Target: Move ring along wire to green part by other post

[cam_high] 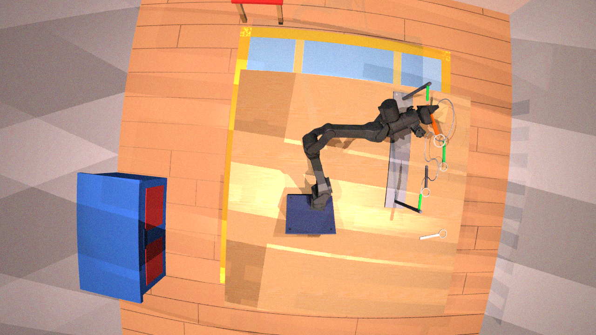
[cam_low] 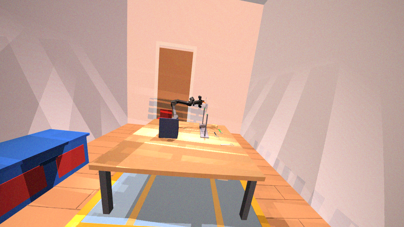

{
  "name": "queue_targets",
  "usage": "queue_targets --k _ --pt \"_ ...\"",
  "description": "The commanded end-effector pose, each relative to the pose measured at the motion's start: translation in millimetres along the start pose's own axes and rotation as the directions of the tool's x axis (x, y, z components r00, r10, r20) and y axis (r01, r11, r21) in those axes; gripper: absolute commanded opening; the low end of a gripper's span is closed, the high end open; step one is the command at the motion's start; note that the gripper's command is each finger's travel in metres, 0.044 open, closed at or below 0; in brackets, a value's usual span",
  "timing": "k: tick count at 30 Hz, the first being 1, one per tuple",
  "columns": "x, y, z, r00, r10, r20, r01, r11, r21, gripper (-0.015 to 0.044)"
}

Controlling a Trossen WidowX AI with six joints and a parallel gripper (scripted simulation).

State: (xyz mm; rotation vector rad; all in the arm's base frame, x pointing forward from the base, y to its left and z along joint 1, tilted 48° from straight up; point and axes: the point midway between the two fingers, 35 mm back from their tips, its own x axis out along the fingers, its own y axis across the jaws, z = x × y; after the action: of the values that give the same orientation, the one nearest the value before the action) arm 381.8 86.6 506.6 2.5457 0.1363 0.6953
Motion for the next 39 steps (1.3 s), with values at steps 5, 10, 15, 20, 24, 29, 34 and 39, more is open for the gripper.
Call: queue_targets --k 5,10,15,20,24,29,34,39 --pt "0 2 2 0.999 0.046 0.016 -0.047 0.995 0.087 -0.0150" --pt "0 4 2 0.997 0.076 0.026 -0.079 0.987 0.140 -0.0150" --pt "0 6 2 0.994 0.105 0.037 -0.110 0.975 0.193 -0.0150" --pt "0 7 3 0.990 0.134 0.050 -0.142 0.959 0.244 -0.0150" --pt "0 9 3 0.986 0.156 0.061 -0.167 0.944 0.283 -0.0150" --pt "0 10 4 0.980 0.181 0.076 -0.196 0.923 0.330 -0.0150" --pt "0 12 4 0.975 0.205 0.090 -0.224 0.901 0.373 -0.0150" --pt "0 12 4 0.971 0.219 0.100 -0.241 0.885 0.399 -0.0150"
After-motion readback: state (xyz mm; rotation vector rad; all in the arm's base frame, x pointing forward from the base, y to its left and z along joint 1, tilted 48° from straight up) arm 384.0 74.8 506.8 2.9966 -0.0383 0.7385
